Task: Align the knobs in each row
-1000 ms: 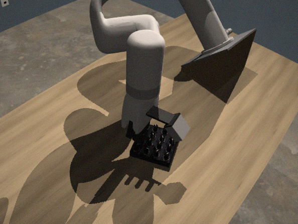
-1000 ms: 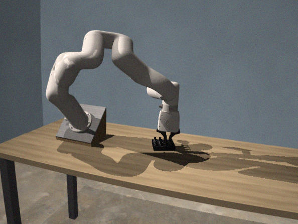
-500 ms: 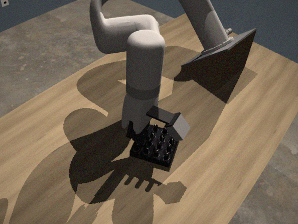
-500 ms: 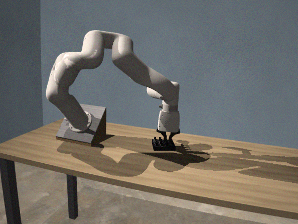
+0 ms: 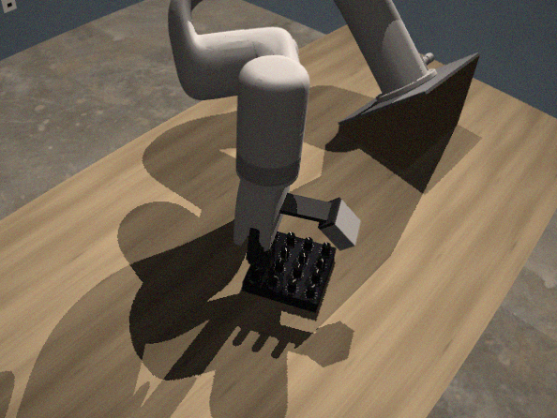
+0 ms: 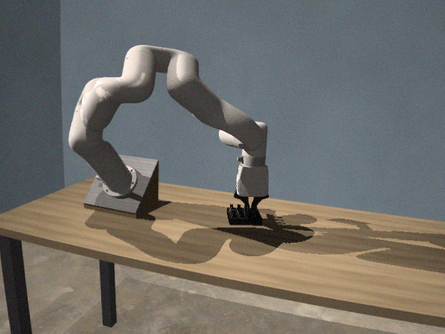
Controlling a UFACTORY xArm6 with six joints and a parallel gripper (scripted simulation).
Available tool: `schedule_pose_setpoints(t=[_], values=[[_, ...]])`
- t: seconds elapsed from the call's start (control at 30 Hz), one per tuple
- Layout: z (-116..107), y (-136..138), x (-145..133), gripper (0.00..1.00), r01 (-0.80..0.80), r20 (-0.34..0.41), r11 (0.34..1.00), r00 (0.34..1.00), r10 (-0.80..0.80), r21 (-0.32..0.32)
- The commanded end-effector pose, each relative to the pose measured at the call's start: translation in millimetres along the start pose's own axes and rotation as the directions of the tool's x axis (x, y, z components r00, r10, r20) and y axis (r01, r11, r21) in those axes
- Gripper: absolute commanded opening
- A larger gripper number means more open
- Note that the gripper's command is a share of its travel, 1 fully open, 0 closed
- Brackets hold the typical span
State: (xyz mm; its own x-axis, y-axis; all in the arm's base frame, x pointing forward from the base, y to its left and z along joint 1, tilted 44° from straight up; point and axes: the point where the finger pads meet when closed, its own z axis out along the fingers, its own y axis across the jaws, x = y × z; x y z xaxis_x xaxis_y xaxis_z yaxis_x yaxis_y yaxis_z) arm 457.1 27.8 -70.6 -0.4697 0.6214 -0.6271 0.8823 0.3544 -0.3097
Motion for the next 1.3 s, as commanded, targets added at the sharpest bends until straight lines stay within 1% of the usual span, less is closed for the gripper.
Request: schedule_pose_setpoints(t=[0.0, 0.27, 0.73, 0.77, 1.27], values=[[-1.5, 1.3, -0.4, 0.08, 0.113, -0.004, 0.994, 0.994, -0.113, -0.001], [-1.5, 1.3, -0.4, 0.08, 0.176, -0.004, 0.984, 0.984, -0.176, -0.001], [-1.5, 1.3, -0.4, 0.08, 0.179, -0.004, 0.984, 0.984, -0.179, -0.001], [-1.5, 1.3, -0.4, 0.19, 0.179, -0.004, 0.984, 0.984, -0.179, -0.001], [-1.5, 1.3, -0.4, 0.19, 0.179, -0.004, 0.984, 0.984, -0.179, -0.001]])
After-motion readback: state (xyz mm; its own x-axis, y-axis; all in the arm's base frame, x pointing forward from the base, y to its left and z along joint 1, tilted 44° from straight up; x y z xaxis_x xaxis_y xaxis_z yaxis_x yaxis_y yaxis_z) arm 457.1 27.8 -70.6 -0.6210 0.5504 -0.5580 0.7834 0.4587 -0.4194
